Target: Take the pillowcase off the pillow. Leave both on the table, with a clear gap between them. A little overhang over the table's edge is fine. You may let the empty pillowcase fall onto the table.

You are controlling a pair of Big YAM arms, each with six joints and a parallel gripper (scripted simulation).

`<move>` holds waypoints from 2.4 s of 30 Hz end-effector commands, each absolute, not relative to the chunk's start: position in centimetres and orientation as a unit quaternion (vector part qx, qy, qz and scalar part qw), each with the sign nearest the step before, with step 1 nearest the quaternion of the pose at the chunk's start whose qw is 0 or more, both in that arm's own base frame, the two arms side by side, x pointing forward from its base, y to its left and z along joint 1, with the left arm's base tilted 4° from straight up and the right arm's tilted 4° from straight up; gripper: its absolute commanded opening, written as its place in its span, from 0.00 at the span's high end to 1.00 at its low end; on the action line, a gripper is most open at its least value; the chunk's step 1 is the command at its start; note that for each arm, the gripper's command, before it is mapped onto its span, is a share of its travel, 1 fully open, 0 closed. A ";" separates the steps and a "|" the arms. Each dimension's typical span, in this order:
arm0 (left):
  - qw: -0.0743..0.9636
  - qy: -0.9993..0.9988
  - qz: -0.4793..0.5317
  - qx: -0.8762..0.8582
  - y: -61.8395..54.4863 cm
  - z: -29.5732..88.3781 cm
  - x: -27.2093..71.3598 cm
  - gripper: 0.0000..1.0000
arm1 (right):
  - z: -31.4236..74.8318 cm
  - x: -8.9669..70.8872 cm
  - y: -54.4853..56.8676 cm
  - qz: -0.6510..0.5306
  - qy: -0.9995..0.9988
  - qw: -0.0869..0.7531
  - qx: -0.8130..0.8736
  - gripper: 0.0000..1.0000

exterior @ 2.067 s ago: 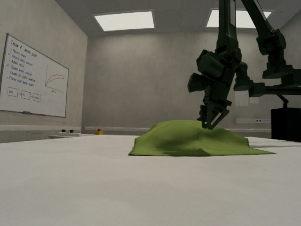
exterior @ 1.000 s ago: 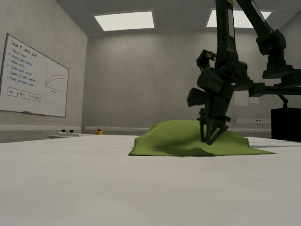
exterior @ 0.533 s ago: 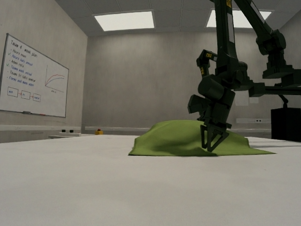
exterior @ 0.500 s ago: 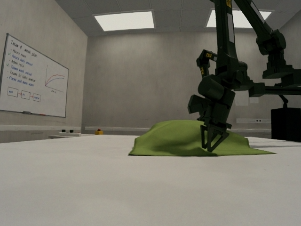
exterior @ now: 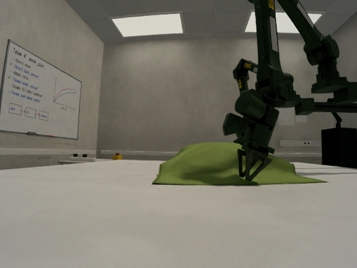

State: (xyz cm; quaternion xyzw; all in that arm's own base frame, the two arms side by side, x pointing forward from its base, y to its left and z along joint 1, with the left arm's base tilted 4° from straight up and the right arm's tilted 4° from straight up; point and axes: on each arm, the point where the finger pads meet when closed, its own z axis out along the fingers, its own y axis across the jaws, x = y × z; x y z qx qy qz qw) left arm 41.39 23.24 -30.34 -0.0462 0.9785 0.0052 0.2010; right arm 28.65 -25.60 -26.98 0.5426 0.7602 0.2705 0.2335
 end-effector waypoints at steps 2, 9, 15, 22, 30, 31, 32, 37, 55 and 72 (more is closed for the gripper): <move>0.203 0.978 0.007 -0.045 23.6 -31.2 41.2 0.40 | -27.7 28.0 -23.7 0.280 0.758 0.213 0.549 0.98; 0.194 0.980 0.000 -0.047 23.2 -31.5 40.9 0.40 | -27.7 28.0 -23.7 0.280 0.758 0.213 0.549 0.98; 0.195 0.980 0.002 -0.047 23.5 -31.6 41.0 0.40 | -27.7 28.0 -23.7 0.280 0.758 0.213 0.549 0.98; 0.195 0.980 0.002 -0.047 23.7 -31.8 41.2 0.40 | -27.7 28.0 -23.7 0.280 0.758 0.213 0.549 0.98; 0.204 0.978 0.007 -0.045 23.9 -31.8 41.6 0.40 | -27.7 28.0 -23.7 0.280 0.758 0.213 0.549 0.98; 0.205 0.978 0.008 -0.045 23.9 -31.8 41.6 0.40 | -27.7 28.0 -23.7 0.280 0.758 0.213 0.549 0.98; 0.205 0.978 0.008 -0.045 23.9 -31.8 41.6 0.40 | -27.7 28.0 -23.7 0.280 0.758 0.213 0.549 0.98; 0.207 0.977 0.009 -0.045 24.1 -31.9 41.7 0.40 | -27.7 28.0 -23.7 0.280 0.758 0.213 0.549 0.98; 0.166 0.985 -0.012 -0.053 21.9 -33.8 38.6 0.40 | -27.7 28.0 -23.7 0.280 0.758 0.213 0.549 0.98; 0.172 0.984 -0.009 -0.048 22.3 -33.7 39.5 0.62 | -27.7 28.0 -23.7 0.280 0.758 0.213 0.549 0.98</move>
